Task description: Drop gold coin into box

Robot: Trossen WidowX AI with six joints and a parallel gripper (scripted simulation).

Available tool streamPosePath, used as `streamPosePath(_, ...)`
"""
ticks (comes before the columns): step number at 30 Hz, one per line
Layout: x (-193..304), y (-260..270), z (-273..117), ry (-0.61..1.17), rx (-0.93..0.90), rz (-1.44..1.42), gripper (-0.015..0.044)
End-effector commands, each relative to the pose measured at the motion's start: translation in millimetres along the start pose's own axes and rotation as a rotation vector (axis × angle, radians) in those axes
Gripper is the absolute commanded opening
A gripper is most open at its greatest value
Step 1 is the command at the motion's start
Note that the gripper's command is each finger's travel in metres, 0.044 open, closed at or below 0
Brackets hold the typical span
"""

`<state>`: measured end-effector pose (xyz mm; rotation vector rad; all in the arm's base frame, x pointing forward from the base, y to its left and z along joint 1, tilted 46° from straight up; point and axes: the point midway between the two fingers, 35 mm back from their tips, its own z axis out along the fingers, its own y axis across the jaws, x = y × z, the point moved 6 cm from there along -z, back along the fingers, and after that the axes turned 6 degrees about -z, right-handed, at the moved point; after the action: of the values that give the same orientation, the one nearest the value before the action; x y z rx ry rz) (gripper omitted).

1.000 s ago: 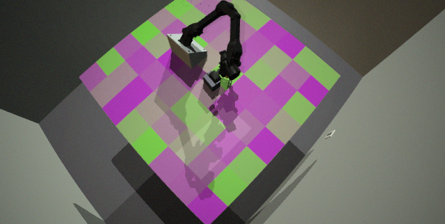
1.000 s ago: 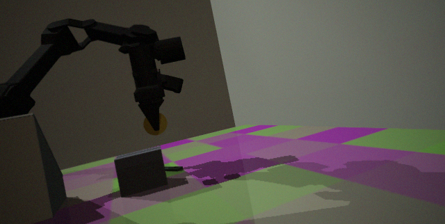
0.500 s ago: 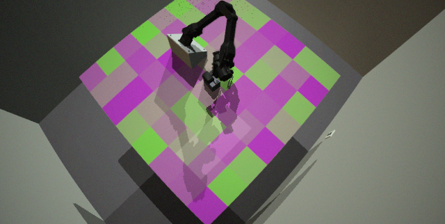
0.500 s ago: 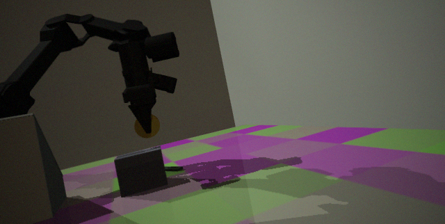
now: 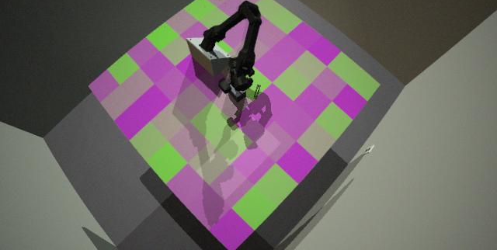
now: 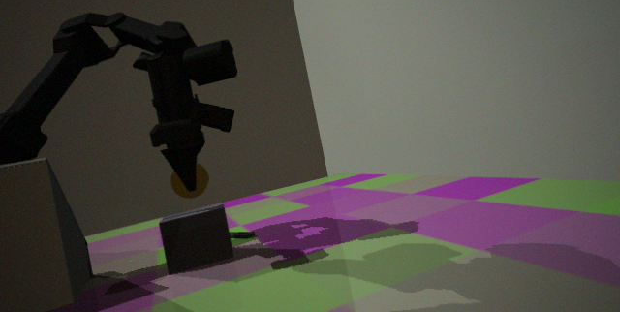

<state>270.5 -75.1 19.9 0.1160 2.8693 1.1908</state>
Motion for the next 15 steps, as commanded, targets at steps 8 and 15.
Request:
streamPosePath(8,-0.8,0.8,-0.1,0.000,0.001,-0.001,0.0000)
streamPosePath(15,2.4,-2.3,1.5,0.000,0.001,-0.002,0.0000)
